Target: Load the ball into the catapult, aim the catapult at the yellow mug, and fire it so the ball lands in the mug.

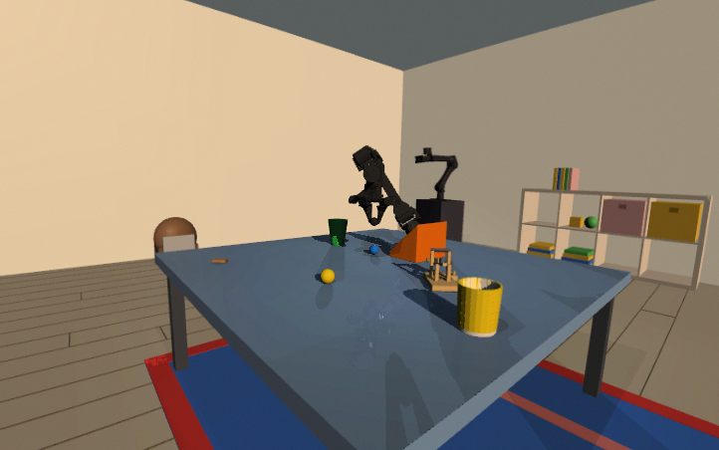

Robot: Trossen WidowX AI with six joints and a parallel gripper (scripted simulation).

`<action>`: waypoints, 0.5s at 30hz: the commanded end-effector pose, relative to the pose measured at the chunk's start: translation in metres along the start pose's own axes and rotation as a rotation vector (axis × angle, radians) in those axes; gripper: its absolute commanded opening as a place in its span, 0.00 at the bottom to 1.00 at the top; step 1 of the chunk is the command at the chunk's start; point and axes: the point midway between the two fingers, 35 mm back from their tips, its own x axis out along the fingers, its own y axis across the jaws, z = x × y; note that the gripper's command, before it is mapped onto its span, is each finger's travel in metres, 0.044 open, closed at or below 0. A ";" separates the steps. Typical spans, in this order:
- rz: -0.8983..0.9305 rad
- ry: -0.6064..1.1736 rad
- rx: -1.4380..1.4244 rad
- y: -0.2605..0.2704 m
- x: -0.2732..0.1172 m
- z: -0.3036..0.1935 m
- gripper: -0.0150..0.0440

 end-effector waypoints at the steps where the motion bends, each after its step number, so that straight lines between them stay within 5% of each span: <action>1: 0.000 0.019 -0.049 0.015 -0.001 0.008 0.25; 15: -0.009 0.080 -0.191 0.075 0.000 0.030 0.25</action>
